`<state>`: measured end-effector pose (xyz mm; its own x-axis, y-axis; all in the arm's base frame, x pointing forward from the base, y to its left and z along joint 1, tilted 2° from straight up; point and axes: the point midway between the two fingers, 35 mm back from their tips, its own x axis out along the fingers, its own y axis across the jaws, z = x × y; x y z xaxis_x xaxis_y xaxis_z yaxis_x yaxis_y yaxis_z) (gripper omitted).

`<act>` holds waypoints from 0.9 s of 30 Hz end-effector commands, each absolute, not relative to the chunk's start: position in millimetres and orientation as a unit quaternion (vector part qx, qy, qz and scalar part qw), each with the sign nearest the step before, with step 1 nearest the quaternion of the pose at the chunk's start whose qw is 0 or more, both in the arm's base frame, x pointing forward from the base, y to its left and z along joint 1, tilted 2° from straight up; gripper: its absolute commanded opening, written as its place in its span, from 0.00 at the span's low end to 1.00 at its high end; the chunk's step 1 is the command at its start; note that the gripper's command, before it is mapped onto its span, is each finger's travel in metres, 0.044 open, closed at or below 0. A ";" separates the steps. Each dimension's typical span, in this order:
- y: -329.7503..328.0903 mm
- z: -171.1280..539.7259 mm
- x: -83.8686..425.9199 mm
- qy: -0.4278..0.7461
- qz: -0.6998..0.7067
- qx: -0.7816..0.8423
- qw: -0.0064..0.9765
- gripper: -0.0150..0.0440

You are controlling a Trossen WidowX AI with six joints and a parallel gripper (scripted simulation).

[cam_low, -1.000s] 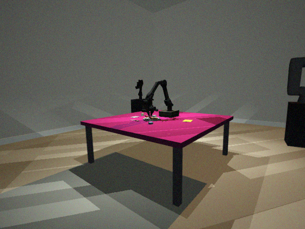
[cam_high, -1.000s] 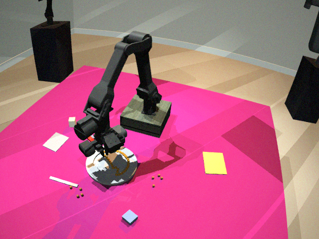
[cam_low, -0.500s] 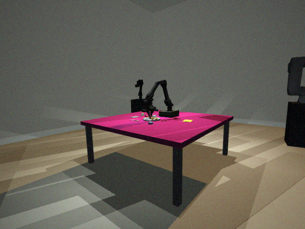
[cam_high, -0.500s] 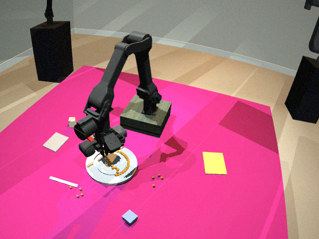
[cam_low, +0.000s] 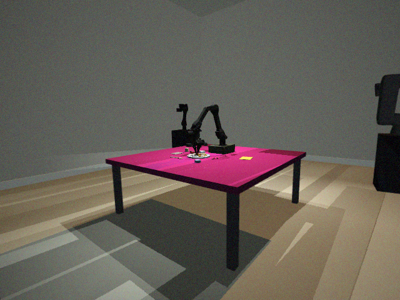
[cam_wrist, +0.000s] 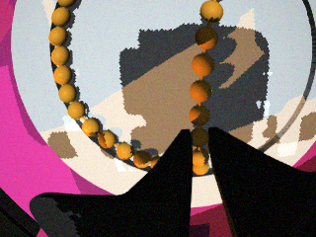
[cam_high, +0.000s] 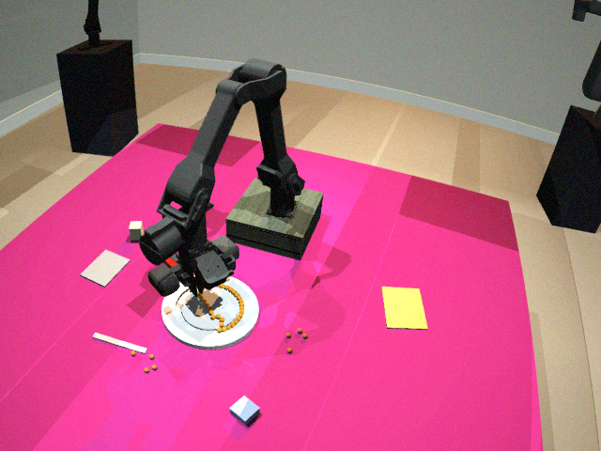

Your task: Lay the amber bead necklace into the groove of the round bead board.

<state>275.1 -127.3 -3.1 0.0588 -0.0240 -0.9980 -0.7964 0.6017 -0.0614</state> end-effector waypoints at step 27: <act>-157.5 3.5 283.6 0.617 0.299 -0.336 0.646 0.25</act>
<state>282.3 -156.0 3.4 0.0566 -0.0280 -0.9980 -0.7973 0.6003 -0.0621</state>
